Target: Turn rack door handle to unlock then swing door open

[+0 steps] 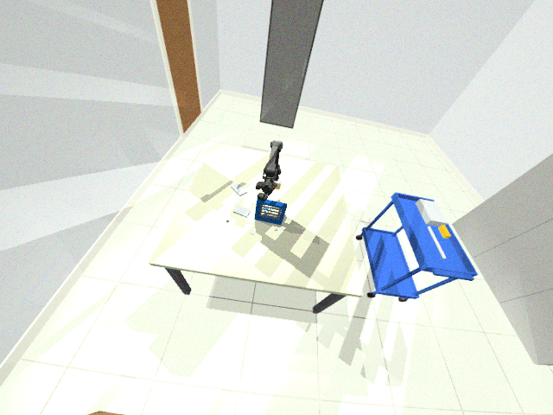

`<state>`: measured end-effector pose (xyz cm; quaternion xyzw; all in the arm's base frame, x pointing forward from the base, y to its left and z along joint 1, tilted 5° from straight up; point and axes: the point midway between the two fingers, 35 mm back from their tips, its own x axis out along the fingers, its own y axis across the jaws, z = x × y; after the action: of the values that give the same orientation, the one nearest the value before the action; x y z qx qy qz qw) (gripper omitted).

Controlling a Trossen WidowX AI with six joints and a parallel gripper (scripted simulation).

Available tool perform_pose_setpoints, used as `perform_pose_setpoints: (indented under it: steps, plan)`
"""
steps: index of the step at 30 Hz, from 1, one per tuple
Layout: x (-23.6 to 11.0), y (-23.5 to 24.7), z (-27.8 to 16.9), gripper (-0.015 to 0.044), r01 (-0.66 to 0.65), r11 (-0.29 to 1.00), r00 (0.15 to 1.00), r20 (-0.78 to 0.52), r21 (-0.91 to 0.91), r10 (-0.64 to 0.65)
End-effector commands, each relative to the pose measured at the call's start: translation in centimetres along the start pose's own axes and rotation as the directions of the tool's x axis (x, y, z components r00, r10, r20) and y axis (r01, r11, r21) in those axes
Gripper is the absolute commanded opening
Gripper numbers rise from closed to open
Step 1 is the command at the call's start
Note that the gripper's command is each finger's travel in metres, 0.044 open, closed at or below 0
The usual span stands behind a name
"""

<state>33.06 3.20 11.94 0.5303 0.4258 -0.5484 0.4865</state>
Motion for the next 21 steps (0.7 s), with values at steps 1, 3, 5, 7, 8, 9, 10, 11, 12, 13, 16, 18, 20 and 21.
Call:
perform_pose_setpoints:
  steps: [1,3,5,7,8,9,10,11,12,13,16,18,20,21]
  plan:
    - [0.04,0.01,-0.03,0.0295,0.000,0.995,1.000,-0.001,-0.101,0.000]
    - [0.04,0.01,-0.03,0.0295,0.000,0.980,1.000,-0.001,-0.199,0.000]
    - [0.04,0.01,-0.03,0.0295,0.000,0.956,1.000,-0.002,-0.295,0.000]
    - [0.04,0.01,-0.03,0.0295,-0.001,0.922,1.000,-0.002,-0.388,0.000]
    - [0.04,0.01,-0.03,0.0295,-0.001,0.901,1.000,-0.002,-0.433,0.000]
    - [0.04,0.01,-0.03,0.0295,-0.001,0.879,1.000,-0.002,-0.477,0.000]
    - [0.04,0.01,-0.03,0.0295,-0.001,0.854,1.000,-0.002,-0.520,0.000]
    - [0.04,0.01,-0.03,0.0295,-0.001,0.827,1.000,-0.002,-0.562,0.000]
    - [0.04,0.01,-0.03,0.0295,-0.001,0.799,1.000,-0.002,-0.602,0.000]
    - [0.04,0.01,-0.03,0.0295,-0.001,0.768,1.000,-0.002,-0.641,0.000]
    - [0.03,0.01,-0.03,0.0295,-0.001,0.664,1.000,-0.002,-0.747,0.000]
    - [0.03,0.01,-0.03,0.0295,-0.001,0.587,1.000,-0.002,-0.809,0.000]
    - [0.03,0.01,-0.03,0.0295,-0.001,0.504,1.000,-0.002,-0.864,0.000]
    - [0.03,0.01,-0.03,0.0295,-0.001,0.461,1.000,-0.002,-0.887,0.000]
